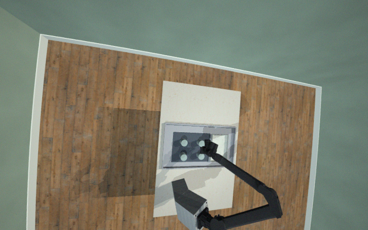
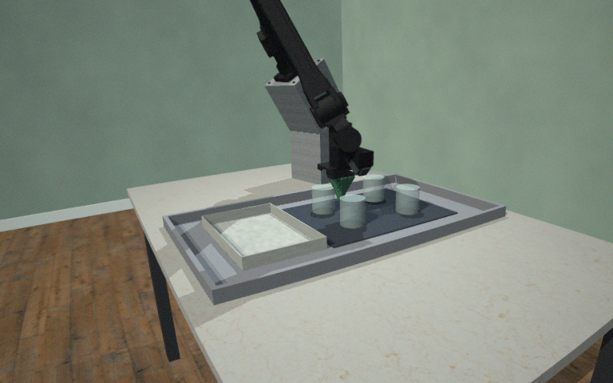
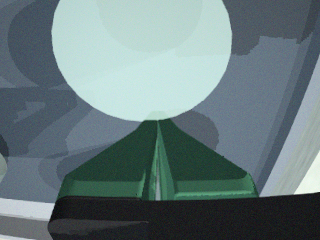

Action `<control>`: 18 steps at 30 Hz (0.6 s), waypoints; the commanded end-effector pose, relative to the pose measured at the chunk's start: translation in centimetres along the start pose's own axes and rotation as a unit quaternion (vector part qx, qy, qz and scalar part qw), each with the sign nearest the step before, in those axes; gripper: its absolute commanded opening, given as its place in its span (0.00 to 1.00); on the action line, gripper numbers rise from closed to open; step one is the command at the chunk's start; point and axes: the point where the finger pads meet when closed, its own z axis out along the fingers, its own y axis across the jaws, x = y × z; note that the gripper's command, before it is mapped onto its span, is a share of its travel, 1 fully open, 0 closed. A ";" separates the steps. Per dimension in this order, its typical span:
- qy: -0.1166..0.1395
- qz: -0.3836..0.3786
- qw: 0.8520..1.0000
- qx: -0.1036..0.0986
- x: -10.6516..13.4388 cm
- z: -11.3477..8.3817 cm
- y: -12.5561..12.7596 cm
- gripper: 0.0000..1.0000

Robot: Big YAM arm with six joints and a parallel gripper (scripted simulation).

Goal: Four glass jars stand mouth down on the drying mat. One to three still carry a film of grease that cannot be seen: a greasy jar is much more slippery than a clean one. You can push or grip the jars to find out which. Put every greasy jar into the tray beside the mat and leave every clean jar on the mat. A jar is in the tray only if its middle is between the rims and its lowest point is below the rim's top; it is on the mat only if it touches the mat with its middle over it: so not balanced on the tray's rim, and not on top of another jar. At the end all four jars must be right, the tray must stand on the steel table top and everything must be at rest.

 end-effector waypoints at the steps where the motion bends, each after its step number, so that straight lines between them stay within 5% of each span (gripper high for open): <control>1: -0.023 0.010 1.000 0.007 -3.1 0.0 -0.1 0.00; 18: -0.023 0.010 1.000 0.007 -3.3 0.0 -0.1 0.00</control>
